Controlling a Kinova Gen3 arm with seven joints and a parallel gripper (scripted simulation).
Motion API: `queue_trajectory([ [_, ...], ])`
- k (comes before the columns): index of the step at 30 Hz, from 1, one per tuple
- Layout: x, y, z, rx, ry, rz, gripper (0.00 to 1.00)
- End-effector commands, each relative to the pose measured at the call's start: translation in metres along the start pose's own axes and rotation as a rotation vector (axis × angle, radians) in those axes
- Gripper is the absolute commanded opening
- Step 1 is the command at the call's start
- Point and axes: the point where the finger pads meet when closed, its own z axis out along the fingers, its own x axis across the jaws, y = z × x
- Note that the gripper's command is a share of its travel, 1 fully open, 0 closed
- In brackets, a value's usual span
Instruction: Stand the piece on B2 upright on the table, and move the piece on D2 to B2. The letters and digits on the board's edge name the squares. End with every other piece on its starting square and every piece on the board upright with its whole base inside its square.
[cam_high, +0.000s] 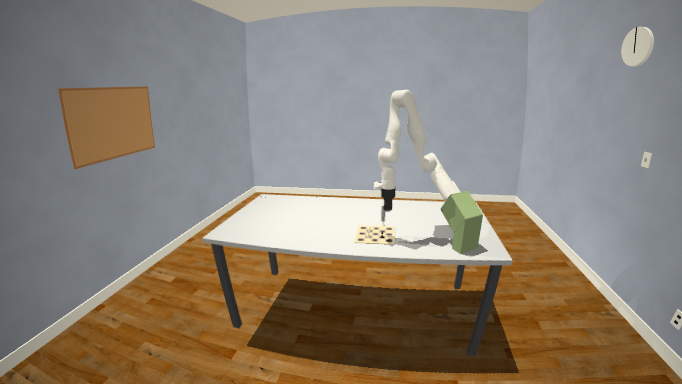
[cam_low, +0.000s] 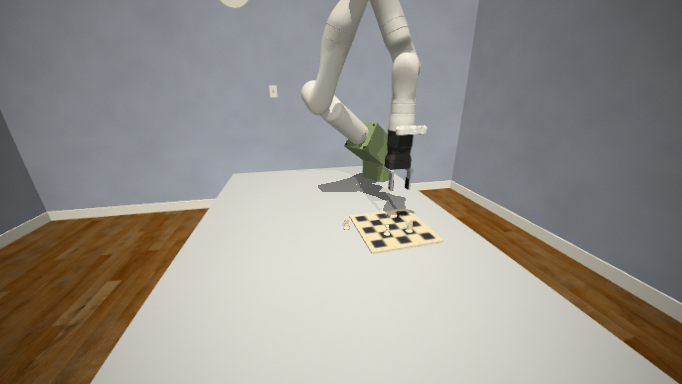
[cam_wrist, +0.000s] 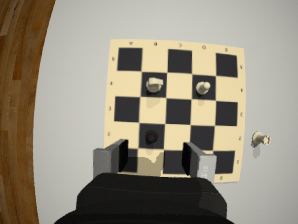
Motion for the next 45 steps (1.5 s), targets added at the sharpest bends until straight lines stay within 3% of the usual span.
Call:
queue_trajectory([
  [1,-0.005,-0.002,-0.014,0.01,-0.015,-0.003,1.0],
  [10,-0.004,-0.002,-0.055,0.01,-0.015,-0.003,1.0],
  [17,-0.004,-0.002,-0.067,0.01,-0.015,-0.003,1.0],
  [45,-0.004,-0.002,-0.068,0.01,-0.015,-0.003,1.0],
])
